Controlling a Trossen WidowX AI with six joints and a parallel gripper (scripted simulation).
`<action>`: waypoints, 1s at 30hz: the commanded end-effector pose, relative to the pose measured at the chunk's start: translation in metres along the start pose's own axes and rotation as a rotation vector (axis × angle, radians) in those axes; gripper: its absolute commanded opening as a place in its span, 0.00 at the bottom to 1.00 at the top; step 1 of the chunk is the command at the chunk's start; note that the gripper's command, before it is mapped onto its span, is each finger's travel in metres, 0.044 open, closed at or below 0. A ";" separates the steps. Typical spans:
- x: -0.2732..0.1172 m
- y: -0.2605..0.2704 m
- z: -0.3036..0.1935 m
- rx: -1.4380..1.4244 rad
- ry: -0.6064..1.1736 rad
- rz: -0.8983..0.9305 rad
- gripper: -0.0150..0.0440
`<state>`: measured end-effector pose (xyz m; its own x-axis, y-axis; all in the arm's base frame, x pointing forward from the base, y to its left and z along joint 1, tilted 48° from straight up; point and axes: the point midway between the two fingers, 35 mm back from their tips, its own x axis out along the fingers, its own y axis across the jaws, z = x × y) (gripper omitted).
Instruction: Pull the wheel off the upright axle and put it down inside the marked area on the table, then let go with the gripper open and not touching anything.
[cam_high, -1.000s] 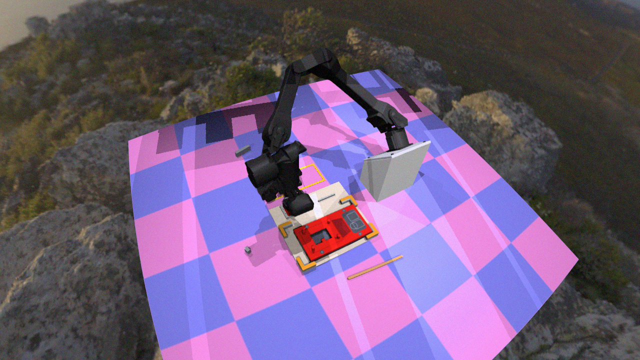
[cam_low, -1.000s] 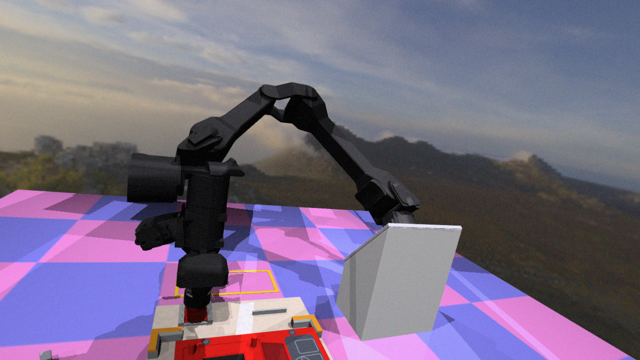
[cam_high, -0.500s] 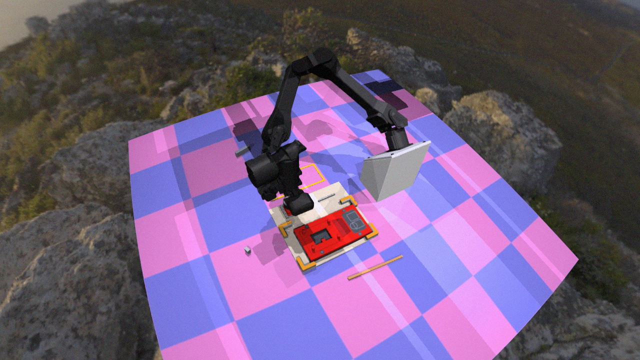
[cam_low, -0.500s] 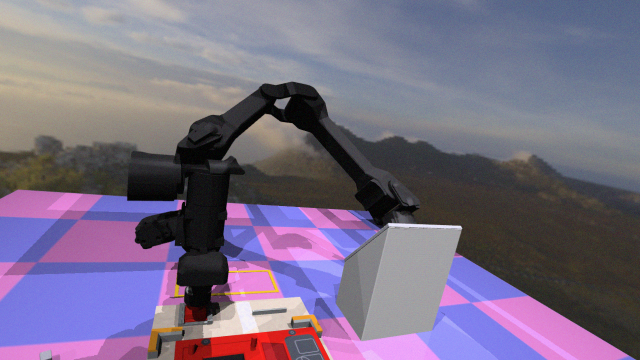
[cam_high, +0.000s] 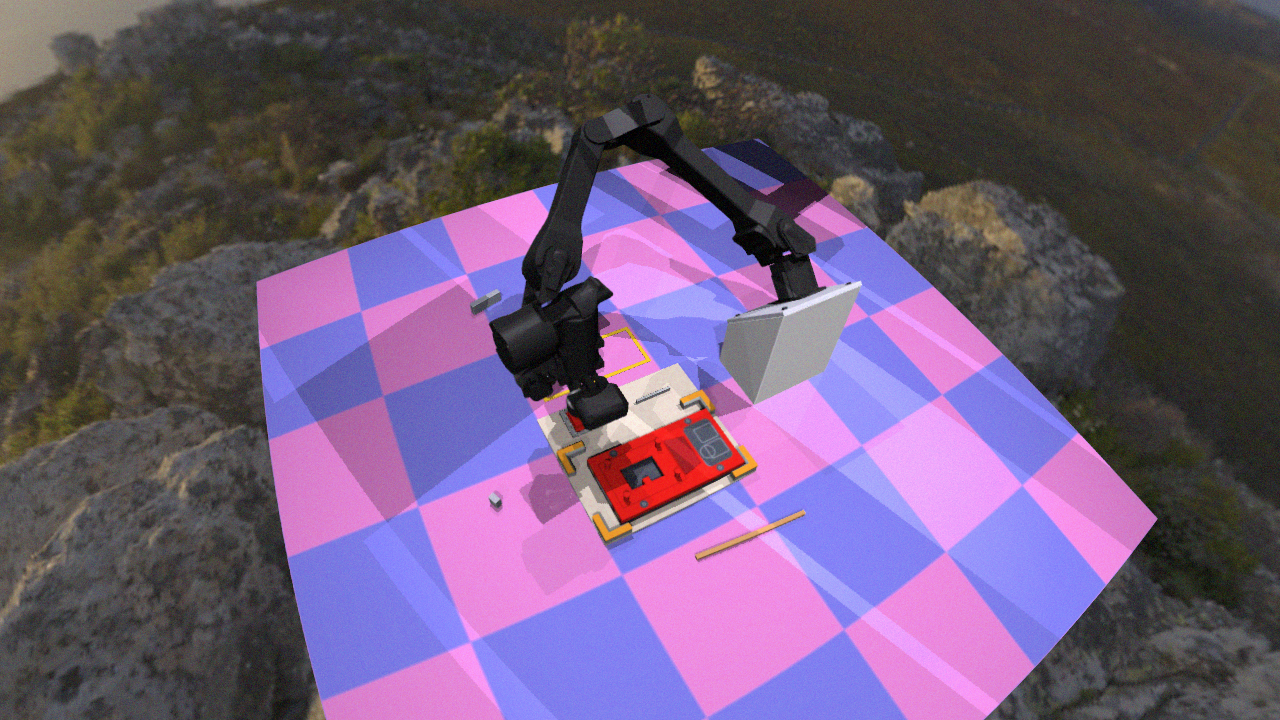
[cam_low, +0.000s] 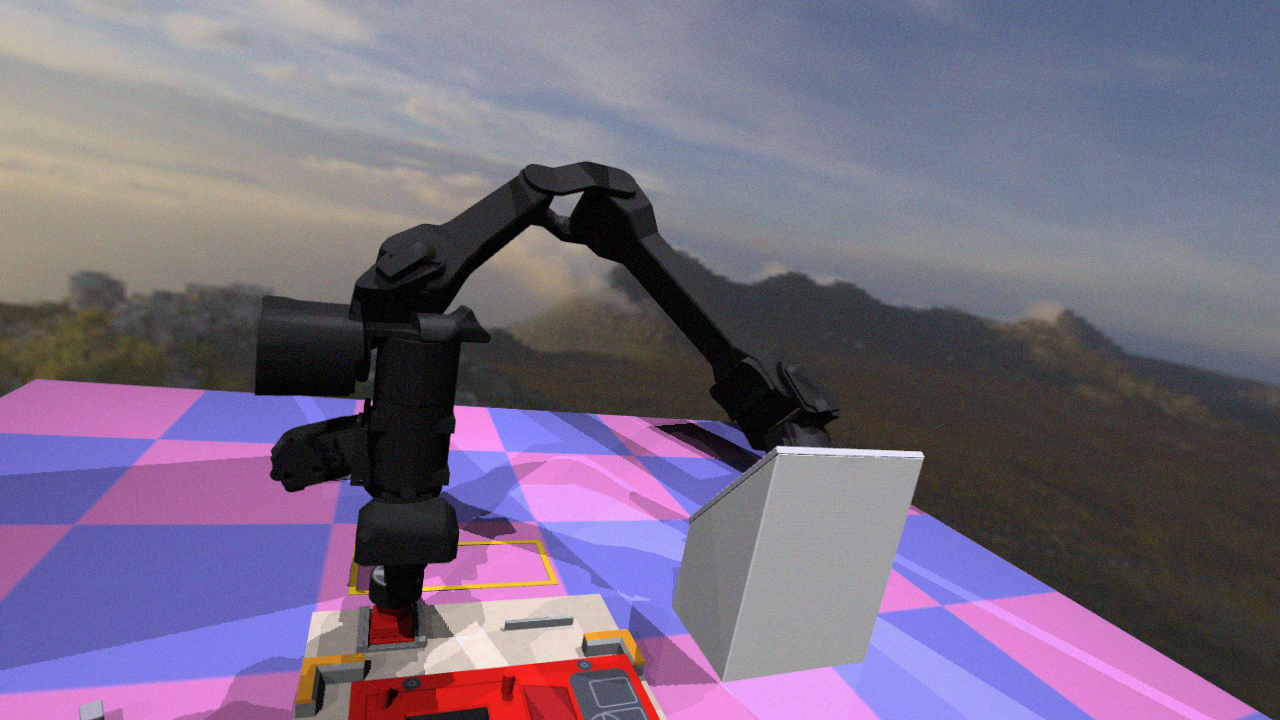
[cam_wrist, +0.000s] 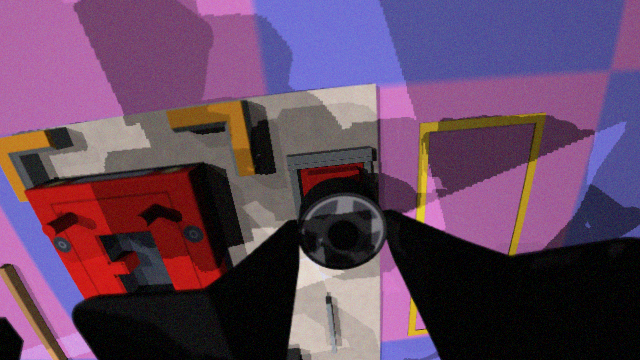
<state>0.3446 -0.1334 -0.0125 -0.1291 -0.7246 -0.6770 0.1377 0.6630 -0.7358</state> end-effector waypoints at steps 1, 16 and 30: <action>-0.003 0.000 0.001 0.003 -0.005 0.002 0.25; -0.008 0.000 0.001 0.002 -0.005 0.001 0.25; -0.013 0.000 0.001 0.001 -0.006 0.001 0.25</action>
<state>0.3458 -0.1261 -0.0060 -0.1291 -0.7264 -0.6750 0.1339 0.6617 -0.7377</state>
